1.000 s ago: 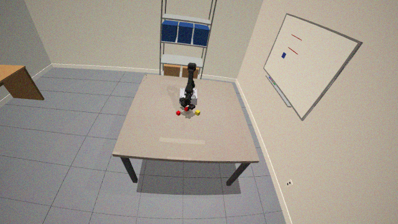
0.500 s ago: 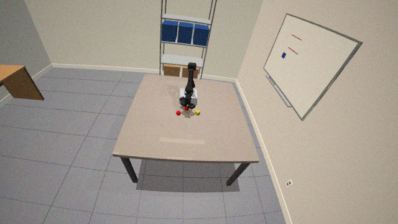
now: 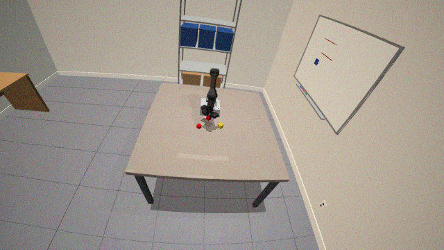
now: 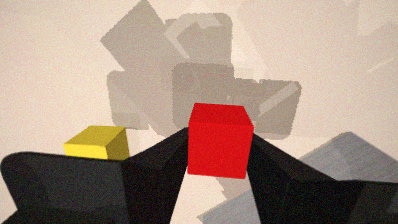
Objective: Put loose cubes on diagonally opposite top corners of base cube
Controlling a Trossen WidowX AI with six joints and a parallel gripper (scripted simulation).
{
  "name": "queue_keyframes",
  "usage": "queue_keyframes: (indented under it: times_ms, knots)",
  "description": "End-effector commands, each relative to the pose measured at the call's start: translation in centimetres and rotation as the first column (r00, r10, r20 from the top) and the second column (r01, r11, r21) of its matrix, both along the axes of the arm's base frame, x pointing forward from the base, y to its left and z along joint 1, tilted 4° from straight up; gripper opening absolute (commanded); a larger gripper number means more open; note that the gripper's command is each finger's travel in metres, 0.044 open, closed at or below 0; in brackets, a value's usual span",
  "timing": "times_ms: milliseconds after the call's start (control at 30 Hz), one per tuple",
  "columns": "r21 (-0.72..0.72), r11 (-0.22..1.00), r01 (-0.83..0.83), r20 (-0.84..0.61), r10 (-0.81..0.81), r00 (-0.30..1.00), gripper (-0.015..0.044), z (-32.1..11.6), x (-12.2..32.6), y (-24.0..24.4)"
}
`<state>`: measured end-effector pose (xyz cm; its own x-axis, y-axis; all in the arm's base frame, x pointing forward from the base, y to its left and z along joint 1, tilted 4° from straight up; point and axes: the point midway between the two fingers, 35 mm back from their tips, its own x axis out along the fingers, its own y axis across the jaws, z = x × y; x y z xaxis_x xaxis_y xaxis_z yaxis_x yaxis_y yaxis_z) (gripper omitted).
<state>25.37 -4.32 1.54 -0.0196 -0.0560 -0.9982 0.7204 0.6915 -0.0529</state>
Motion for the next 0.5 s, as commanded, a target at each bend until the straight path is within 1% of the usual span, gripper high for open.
queue_keyframes:
  times_ms: [0, 467]
  knots:
    - [0.004, 1.0, 0.004, 0.008, -0.004, 1.0, 0.0105, 1.4, 0.2, 0.1]
    - [0.004, 1.0, 0.004, 0.008, -0.004, 1.0, 0.0105, 5.6, -0.4, 0.4]
